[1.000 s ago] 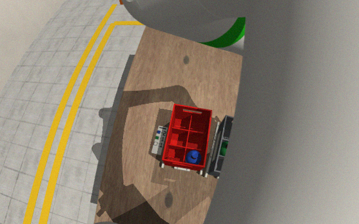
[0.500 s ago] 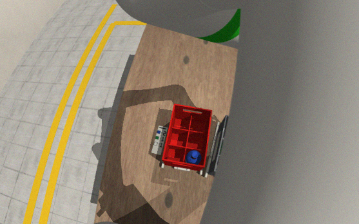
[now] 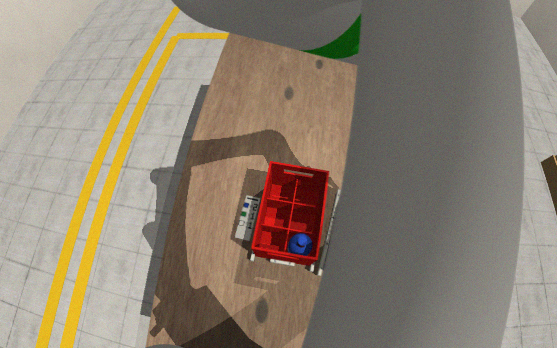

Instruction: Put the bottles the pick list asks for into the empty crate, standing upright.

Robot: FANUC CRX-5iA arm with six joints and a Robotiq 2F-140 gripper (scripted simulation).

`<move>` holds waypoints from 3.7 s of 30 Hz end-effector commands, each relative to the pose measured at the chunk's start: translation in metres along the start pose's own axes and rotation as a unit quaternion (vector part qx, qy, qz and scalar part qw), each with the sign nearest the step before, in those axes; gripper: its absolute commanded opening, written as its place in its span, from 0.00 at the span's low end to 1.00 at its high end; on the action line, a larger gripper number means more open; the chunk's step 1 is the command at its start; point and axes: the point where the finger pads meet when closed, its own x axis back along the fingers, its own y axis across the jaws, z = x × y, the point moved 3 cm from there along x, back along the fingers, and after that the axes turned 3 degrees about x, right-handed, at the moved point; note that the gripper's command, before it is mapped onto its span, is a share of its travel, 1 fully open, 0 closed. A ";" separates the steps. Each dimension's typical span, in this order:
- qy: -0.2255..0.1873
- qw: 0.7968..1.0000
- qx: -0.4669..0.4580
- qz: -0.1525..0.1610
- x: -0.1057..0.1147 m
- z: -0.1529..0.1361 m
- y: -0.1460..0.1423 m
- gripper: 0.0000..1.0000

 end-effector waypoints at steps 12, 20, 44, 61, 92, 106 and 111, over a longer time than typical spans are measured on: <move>0.000 1.000 0.000 -0.001 0.020 0.000 0.001 0.10; 0.000 1.000 0.000 -0.001 0.032 0.000 0.001 0.10; 0.000 1.000 0.000 -0.001 0.067 0.000 0.001 0.10; 0.000 1.000 0.000 -0.001 0.092 0.000 0.001 0.10; 0.000 1.000 0.000 -0.001 0.108 0.011 -0.020 0.10; 0.000 1.000 0.000 -0.001 0.108 0.023 -0.042 0.10; 0.000 1.000 0.000 -0.001 0.108 0.027 -0.050 0.10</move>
